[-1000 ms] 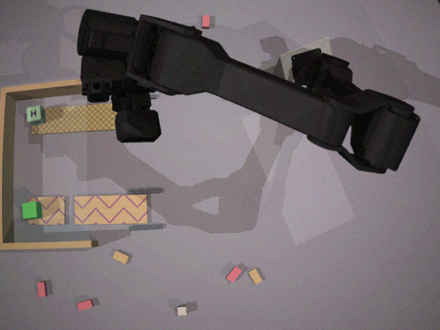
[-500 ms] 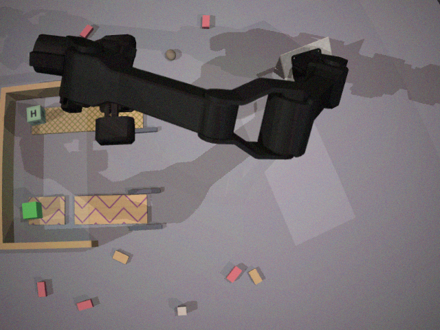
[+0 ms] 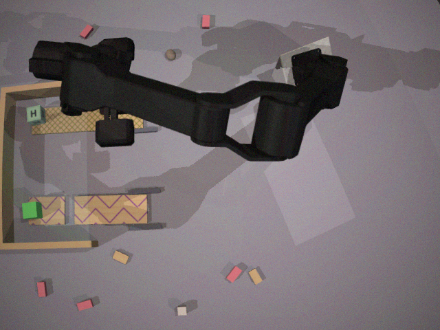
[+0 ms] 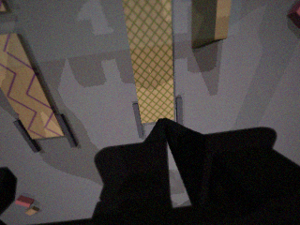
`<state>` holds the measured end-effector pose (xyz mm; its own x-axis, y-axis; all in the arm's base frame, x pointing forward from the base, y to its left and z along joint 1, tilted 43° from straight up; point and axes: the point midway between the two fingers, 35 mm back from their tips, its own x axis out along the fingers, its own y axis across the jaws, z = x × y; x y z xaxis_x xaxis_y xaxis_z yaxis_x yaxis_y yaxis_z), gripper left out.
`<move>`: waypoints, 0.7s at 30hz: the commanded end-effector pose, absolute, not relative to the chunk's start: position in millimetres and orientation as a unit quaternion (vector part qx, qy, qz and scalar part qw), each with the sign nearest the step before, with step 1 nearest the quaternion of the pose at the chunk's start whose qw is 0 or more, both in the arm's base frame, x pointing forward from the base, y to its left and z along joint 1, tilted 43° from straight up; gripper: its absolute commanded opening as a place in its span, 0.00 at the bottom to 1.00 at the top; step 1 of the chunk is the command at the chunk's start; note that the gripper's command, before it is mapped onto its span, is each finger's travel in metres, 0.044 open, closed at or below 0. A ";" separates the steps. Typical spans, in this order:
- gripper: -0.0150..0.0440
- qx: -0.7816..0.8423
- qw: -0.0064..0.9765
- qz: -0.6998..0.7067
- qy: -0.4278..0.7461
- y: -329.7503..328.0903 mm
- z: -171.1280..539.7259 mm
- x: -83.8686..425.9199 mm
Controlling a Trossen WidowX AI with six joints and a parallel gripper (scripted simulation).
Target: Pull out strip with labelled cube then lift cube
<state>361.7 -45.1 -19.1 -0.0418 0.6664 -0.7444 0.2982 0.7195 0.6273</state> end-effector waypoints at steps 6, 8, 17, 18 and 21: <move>0.25 0.345 0.599 0.152 0.707 -33.7 -32.7 361.5; 0.25 0.345 0.599 0.152 0.707 -31.4 -35.1 361.5; 0.25 0.345 0.598 0.152 0.707 -20.8 -45.6 361.0; 0.25 0.345 0.598 0.152 0.707 -19.6 -46.8 360.9; 0.25 0.346 0.598 0.152 0.707 -16.2 -50.3 360.5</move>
<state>361.6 -20.7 -44.6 -0.0440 0.6674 -0.7434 0.2995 0.7187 0.6275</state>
